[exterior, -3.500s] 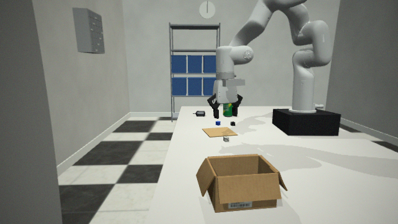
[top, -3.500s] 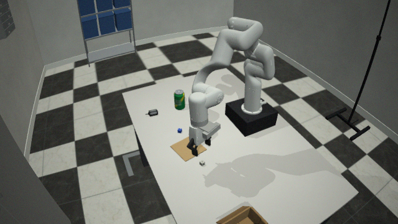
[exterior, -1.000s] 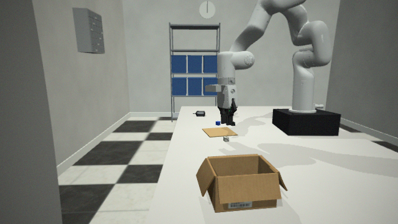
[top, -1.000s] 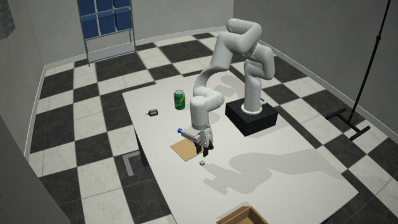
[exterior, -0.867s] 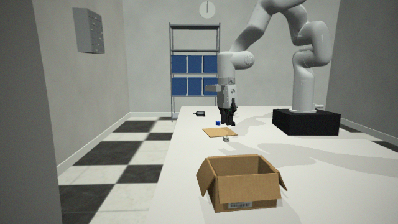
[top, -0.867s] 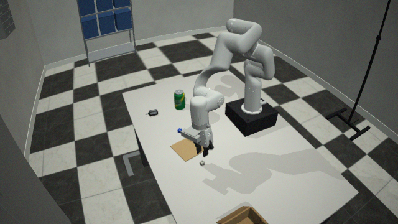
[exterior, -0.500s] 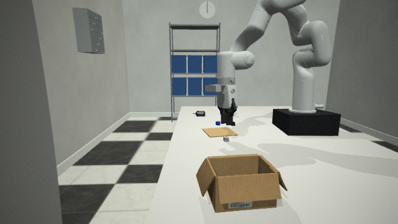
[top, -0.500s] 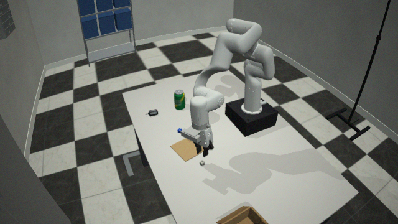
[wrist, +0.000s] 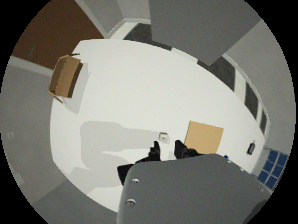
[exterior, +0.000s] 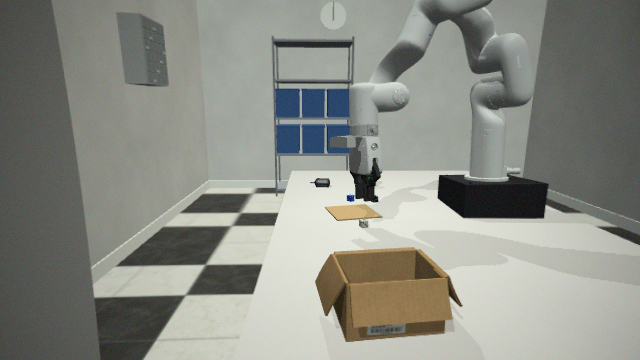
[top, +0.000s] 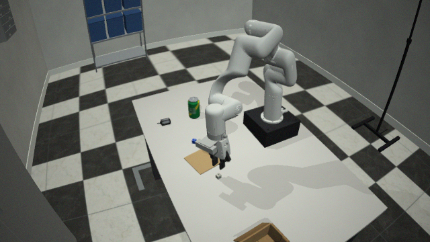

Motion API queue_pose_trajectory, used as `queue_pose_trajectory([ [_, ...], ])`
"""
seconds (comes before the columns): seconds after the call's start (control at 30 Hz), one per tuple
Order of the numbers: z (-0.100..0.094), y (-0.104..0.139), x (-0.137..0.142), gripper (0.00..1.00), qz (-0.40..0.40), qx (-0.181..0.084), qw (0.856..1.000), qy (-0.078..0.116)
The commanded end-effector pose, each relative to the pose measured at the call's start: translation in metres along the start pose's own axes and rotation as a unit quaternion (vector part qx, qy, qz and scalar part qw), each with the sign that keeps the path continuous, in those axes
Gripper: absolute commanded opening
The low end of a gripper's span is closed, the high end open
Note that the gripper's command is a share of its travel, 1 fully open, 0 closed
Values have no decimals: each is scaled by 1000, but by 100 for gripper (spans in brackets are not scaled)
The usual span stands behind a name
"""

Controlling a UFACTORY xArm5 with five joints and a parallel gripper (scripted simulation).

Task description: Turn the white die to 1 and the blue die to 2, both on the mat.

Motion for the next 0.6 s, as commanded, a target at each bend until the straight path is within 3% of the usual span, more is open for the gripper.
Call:
queue_pose_trajectory([
  [0.0,-1,-1,0,36,0,2,1000,0],
  [0.57,13,-1,1,36,0,2,1000,0],
])
Point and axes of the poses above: the point where the finger pads meet when closed, its own z axis out along the fingers, its own x axis across the jaws, y = z × x, the point moved 2 cm from there along -z, back along the fingers, and after that the axes turned 4 degrees about -z, right-handed, at the moved point
